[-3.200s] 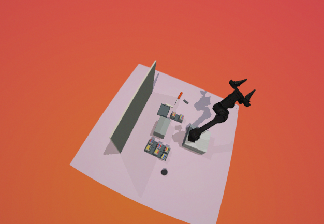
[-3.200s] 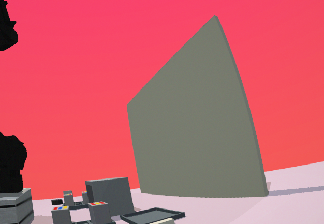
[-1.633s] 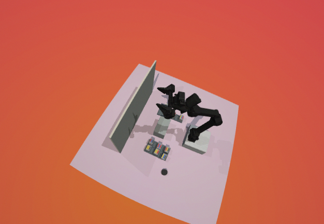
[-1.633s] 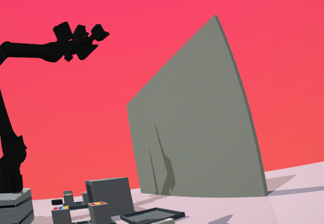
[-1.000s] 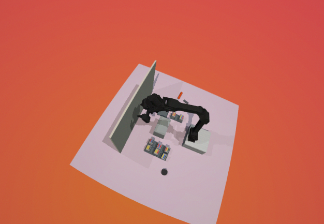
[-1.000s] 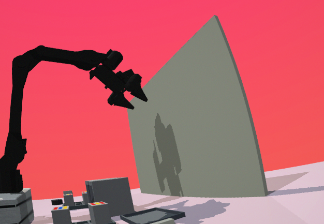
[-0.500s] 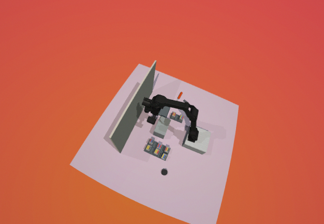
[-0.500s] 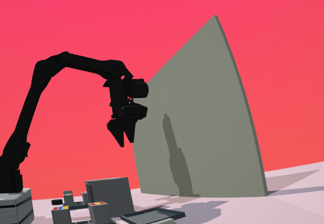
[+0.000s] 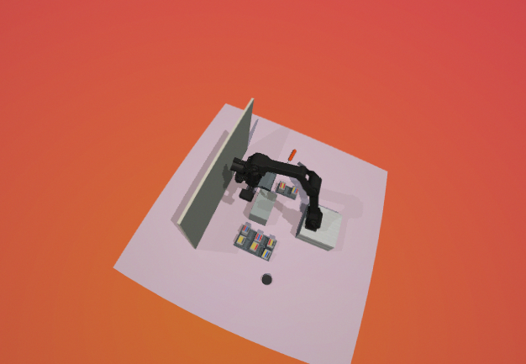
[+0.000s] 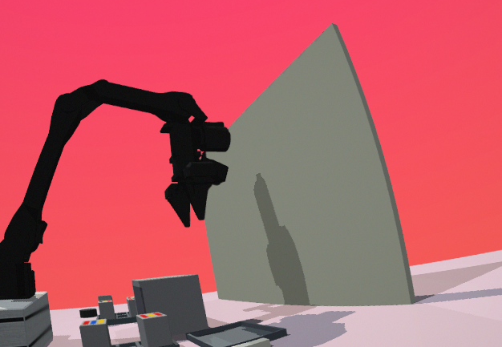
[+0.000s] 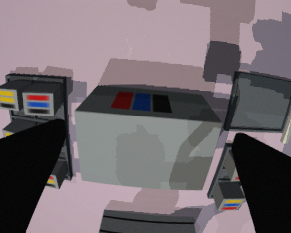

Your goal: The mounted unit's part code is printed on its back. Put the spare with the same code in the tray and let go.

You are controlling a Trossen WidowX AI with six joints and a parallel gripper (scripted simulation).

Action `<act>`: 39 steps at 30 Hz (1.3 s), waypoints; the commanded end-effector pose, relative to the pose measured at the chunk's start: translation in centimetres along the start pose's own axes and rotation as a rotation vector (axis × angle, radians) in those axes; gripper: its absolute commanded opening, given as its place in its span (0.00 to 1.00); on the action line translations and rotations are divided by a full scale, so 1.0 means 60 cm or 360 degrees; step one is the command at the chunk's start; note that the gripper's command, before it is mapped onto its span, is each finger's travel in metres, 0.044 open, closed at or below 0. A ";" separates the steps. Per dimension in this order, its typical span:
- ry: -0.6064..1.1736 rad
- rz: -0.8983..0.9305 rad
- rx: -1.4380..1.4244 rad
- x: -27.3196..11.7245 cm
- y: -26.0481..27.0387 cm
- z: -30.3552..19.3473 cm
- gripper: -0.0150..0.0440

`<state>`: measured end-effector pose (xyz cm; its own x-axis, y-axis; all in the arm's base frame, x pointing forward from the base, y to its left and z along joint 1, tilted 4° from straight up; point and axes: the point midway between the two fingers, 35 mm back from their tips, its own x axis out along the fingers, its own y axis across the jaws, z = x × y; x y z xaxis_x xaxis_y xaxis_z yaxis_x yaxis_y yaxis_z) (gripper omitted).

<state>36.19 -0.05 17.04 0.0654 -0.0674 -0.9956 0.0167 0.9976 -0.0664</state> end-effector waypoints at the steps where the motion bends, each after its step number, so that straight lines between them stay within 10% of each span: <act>1: 0.0004 -0.0008 0.0011 0.000 -0.002 0.000 1.00; 16: -0.0003 0.0022 -0.2366 0.103 0.263 -0.074 1.00; 27: -0.0003 0.0022 -0.2417 0.105 0.268 -0.077 1.00; 32: -0.0003 0.0022 -0.2417 0.149 0.265 -0.080 0.78; 39: -0.0002 0.0022 -0.2417 0.172 0.263 -0.083 0.76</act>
<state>32.00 15.06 5.58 0.0495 -0.0612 -0.9969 -0.9961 0.0706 -0.0538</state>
